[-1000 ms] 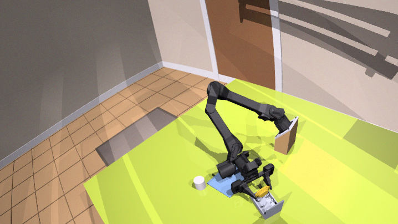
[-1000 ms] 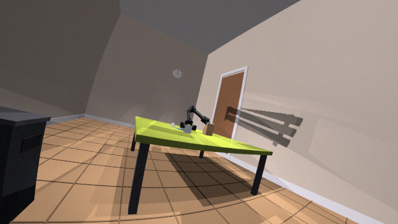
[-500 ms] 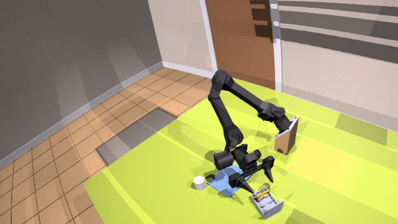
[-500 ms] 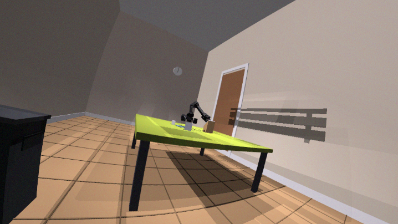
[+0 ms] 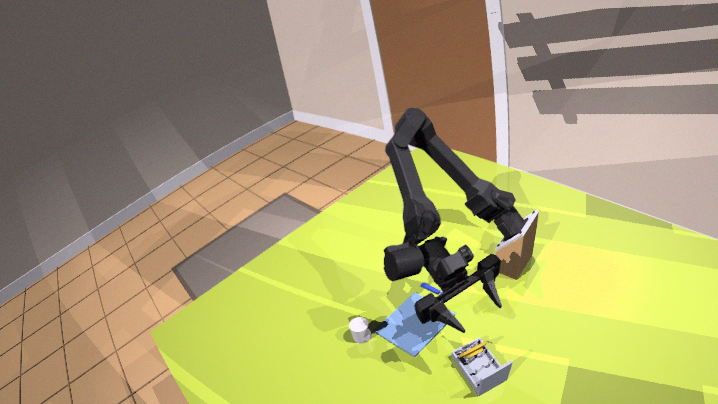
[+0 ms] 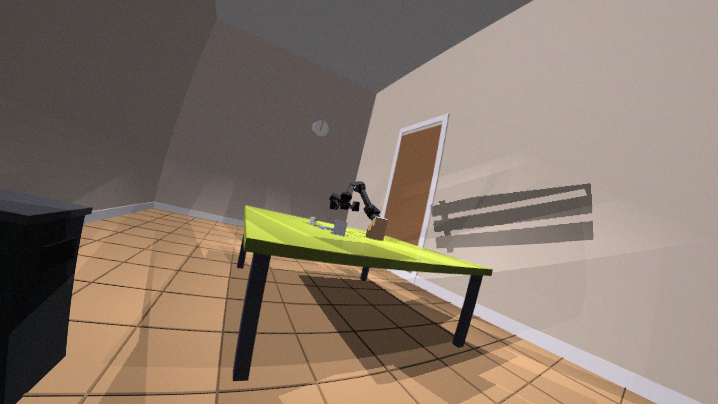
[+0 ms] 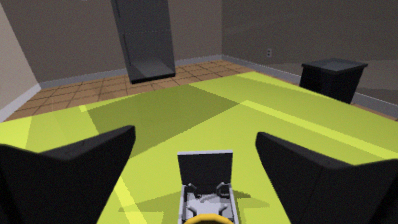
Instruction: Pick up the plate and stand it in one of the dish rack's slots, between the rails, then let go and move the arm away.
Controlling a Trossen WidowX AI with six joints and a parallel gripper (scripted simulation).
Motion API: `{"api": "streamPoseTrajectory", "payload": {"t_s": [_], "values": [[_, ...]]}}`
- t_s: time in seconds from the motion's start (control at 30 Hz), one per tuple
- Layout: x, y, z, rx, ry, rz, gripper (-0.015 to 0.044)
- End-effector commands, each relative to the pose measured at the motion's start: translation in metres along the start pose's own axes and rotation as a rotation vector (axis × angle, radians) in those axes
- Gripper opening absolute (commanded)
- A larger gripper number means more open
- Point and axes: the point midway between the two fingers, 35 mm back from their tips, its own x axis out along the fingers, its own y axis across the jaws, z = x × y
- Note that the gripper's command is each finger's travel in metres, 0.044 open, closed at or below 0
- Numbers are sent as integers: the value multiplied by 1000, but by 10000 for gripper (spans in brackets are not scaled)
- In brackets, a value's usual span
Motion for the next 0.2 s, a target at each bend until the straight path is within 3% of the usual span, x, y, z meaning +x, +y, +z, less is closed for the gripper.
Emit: {"api": "streamPoseTrajectory", "payload": {"t_s": [0.0,0.17], "values": [[2,5,1,94,70,28,400],[3,14,1,223,177,60,400]]}}
